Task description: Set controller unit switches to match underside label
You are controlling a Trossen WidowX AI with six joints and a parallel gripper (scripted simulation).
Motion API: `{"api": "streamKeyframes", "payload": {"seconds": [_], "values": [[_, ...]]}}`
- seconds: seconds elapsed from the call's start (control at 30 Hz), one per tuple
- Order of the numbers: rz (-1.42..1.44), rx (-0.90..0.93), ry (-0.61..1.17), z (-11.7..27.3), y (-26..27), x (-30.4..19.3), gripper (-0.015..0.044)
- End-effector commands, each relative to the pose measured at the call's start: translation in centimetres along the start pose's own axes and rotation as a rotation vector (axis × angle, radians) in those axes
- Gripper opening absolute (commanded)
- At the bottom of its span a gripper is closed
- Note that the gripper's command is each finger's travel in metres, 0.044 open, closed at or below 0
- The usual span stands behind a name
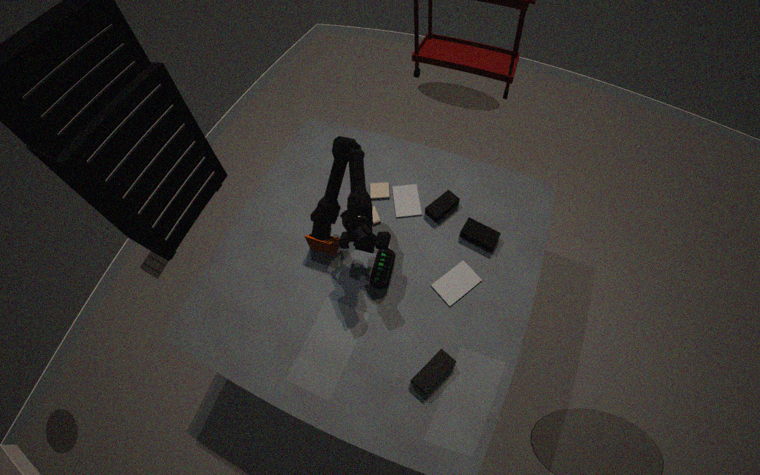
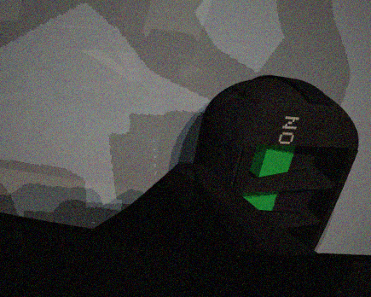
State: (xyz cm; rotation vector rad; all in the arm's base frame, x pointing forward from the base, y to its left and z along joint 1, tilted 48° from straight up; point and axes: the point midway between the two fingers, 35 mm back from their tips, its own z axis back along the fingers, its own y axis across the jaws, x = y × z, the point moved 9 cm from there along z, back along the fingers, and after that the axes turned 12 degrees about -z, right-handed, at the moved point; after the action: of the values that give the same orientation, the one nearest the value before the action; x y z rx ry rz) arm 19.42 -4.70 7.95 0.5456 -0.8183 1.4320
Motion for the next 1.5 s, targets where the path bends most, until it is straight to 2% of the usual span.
{"api": "streamKeyframes", "payload": {"seconds": [0.0,0.77,1.47], "values": [[-0.009,0.0,-0.005,-0.7,0.3,0.0,0.0],[-0.008,0.0,-0.01,-4.1,1.5,-0.1,0.0],[-0.008,0.0,-0.01,-4.4,1.0,0.0,0.0]]}}
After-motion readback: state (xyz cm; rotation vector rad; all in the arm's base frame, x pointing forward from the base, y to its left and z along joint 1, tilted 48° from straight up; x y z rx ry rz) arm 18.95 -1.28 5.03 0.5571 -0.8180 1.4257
